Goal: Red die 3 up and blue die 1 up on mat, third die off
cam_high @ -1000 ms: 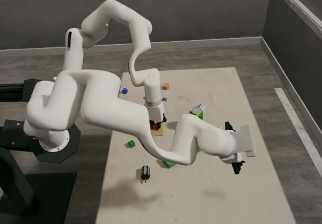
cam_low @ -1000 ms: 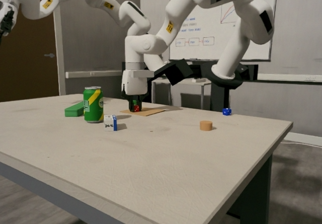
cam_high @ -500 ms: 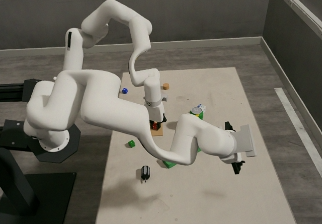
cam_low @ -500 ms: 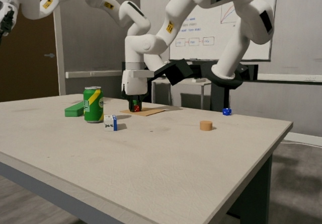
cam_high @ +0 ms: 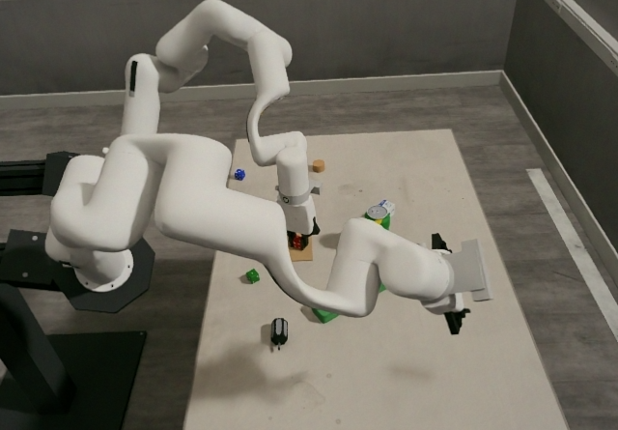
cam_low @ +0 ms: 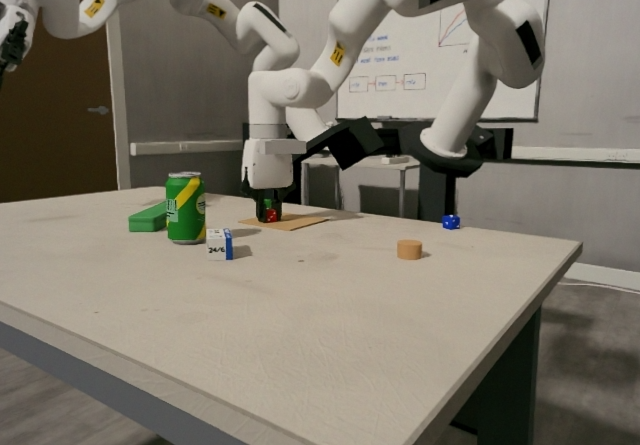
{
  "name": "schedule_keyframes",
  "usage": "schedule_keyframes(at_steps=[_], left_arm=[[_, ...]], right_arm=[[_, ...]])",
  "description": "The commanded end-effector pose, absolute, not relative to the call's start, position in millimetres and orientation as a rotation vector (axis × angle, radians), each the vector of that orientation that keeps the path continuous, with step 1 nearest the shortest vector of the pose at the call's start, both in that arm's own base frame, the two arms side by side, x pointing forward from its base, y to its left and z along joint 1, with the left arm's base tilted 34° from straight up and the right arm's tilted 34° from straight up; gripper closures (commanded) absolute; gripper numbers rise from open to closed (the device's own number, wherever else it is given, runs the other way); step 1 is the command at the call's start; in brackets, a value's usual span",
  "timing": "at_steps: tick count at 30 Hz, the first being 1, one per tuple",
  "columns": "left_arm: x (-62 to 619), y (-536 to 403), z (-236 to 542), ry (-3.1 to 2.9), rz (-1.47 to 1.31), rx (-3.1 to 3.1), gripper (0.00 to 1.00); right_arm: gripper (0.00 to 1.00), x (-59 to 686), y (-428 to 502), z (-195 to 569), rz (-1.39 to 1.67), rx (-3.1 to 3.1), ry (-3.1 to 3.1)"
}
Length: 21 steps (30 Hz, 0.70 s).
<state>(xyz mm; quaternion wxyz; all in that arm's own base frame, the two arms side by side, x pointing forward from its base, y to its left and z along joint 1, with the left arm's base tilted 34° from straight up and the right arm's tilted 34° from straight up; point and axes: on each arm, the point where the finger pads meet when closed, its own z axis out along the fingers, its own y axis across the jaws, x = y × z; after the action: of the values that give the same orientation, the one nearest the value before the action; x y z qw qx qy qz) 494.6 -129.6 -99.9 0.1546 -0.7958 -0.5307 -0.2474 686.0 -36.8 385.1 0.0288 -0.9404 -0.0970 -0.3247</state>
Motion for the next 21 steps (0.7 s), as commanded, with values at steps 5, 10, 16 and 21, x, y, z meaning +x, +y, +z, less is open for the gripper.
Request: schedule_keyframes(at_steps=[5, 10, 16, 21], left_arm=[[495.6, -130.8, -98.8, -1.522, -0.711, -2.283, 0.69], [495.6, -130.8, -98.8, -1.522, -0.711, -2.283, 0.65], [495.6, -130.8, -98.8, -1.522, -0.711, -2.283, 0.57], [495.6, -130.8, -98.8, -1.522, -0.711, -2.283, 0.57]], right_arm=[[0.00, 686.2, -36.0, 388.2, -1.010, -2.899, -0.302], [0.00, 686.2, -36.0, 388.2, -1.010, -2.899, -0.302], [0.00, 686.2, -36.0, 388.2, -1.010, -2.899, -0.302], [0.00, 686.2, -36.0, 388.2, -1.010, -2.899, -0.302]])
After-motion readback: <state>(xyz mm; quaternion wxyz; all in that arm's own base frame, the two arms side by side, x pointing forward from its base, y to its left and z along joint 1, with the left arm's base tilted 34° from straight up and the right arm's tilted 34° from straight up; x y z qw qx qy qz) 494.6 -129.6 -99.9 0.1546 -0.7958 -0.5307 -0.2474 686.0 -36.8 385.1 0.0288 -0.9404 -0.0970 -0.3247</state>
